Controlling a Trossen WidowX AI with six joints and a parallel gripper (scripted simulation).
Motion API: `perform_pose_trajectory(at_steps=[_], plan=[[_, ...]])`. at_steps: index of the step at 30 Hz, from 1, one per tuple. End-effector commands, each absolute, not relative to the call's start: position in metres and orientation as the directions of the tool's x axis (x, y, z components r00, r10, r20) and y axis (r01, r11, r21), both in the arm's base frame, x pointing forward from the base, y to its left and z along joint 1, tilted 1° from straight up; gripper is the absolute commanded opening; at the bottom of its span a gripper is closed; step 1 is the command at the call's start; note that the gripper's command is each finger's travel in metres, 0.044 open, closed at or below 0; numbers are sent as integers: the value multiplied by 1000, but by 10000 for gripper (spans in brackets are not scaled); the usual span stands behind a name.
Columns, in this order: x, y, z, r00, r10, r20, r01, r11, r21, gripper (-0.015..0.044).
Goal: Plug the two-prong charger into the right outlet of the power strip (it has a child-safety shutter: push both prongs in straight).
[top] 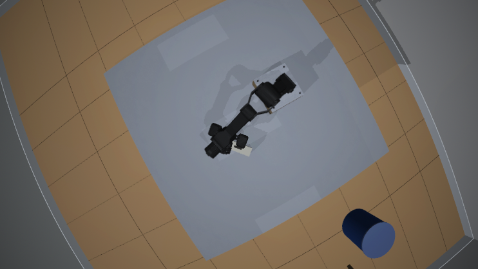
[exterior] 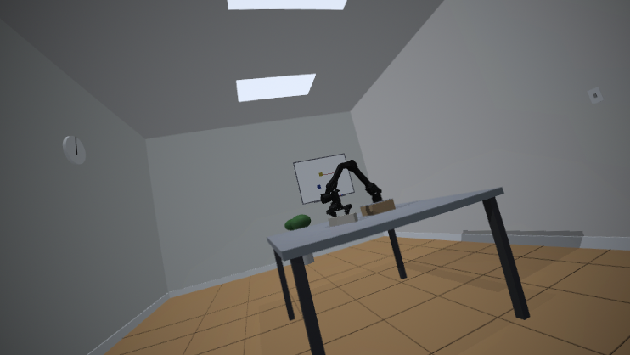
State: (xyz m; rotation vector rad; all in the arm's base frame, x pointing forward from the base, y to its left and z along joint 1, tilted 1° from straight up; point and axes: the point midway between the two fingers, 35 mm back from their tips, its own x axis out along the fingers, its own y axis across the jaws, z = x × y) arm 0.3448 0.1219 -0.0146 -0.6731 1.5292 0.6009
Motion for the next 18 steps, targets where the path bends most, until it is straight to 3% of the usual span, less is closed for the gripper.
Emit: perform_pose_trajectory(at_steps=[1, 18], plan=[[345, 121, -14, -27, -60, -998, -724, 689, -22, 440], [342, 118, -15, -17, -53, -998, -725, 688, -25, 440]])
